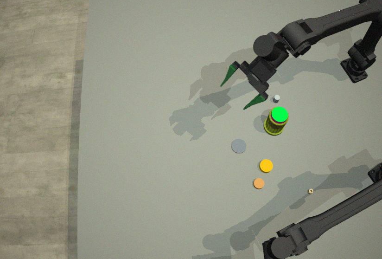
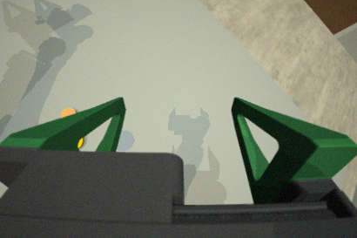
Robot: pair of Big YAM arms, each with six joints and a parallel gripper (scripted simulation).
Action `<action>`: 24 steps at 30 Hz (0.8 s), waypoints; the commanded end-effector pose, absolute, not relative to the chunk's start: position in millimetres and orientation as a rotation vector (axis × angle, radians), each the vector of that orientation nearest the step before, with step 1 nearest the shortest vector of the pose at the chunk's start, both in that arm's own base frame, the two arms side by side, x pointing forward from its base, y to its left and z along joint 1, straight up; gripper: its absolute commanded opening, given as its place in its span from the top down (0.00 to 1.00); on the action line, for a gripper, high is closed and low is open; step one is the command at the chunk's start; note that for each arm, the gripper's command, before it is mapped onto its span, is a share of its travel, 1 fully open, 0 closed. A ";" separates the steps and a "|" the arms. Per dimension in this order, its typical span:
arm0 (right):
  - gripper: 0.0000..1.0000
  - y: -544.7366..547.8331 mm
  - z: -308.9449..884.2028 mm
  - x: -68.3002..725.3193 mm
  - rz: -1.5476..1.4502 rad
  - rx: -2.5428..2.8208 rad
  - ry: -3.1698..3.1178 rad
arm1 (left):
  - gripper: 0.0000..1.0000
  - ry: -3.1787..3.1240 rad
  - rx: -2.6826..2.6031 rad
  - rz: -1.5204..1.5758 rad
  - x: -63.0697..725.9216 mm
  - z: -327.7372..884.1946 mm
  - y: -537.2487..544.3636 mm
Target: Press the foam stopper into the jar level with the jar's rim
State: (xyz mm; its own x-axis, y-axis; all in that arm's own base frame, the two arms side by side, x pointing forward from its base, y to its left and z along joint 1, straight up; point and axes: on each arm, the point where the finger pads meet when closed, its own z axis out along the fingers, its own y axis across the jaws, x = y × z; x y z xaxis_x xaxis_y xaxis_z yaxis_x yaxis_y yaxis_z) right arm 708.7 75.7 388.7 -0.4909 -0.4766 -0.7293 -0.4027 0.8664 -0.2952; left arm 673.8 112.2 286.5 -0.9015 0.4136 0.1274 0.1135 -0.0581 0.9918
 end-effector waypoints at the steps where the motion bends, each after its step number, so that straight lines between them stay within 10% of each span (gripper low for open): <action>1: 0.02 55.9 361.7 712.5 -0.011 -0.489 2.240 | 1.00 1.975 0.447 1.962 667.0 314.8 119.5; 24: 0.02 22.4 261.5 657.7 0.496 0.097 2.564 | 1.00 1.782 0.262 1.466 651.6 382.7 104.2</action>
State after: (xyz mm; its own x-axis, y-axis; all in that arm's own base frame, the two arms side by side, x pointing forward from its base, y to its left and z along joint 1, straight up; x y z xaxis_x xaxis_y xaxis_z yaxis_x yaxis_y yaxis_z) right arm 656.1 30.2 257.4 -0.8581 0.0792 -0.5073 -0.1015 0.9423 0.3189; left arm 656.6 98.7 373.9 -0.6819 0.6334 -0.3657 -0.2694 0.2474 0.9307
